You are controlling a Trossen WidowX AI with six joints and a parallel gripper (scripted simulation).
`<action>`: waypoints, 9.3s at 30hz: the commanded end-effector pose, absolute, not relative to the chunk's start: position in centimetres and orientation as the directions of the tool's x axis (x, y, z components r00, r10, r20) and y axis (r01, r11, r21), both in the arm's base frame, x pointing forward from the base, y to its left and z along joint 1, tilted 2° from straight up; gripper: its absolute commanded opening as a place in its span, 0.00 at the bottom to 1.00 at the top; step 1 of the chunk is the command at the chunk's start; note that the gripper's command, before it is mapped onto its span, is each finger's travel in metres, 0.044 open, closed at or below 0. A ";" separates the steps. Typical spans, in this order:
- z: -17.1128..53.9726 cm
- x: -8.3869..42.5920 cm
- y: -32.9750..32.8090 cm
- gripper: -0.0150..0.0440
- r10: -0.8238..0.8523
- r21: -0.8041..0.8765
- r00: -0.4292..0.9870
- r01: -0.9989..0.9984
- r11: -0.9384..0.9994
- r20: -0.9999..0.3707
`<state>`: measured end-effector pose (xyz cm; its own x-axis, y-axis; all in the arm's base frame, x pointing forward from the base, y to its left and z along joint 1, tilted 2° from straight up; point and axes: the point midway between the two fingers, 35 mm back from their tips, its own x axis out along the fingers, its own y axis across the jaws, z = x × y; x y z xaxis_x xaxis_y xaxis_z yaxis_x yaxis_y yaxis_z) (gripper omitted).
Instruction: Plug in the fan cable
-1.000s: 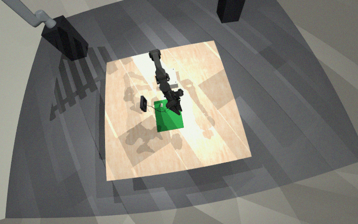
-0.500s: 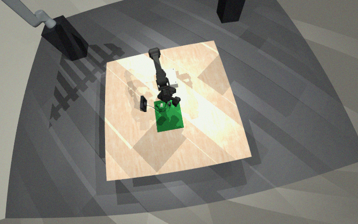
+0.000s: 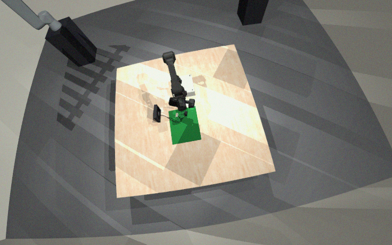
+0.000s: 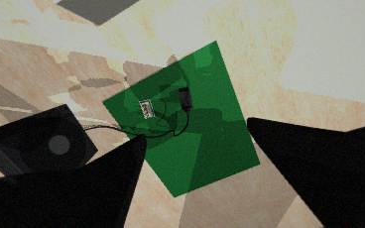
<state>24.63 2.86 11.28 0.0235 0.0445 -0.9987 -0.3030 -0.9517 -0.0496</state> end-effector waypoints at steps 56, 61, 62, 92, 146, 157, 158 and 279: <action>-2.9 24.3 3.3 0.60 0.042 -0.043 0.007 -0.287 -0.957 -0.999; -2.9 24.3 3.3 0.38 0.042 -0.043 0.007 -0.287 -0.957 -0.999; -2.9 24.3 3.3 0.33 0.042 -0.043 0.007 -0.287 -0.957 -0.999; 2.0 24.5 1.7 0.25 0.037 -0.029 0.006 -0.743 -0.669 -0.999; 1.7 24.3 -3.4 0.25 0.032 0.027 0.006 -0.413 0.910 -0.999; 1.7 24.1 -4.5 0.25 0.031 0.031 0.006 -0.043 0.999 -0.999; 1.7 24.1 -4.6 0.25 0.031 0.031 0.005 -0.008 0.999 -0.999; -2.6 24.6 -5.4 0.30 0.031 0.033 0.009 0.248 0.968 -0.999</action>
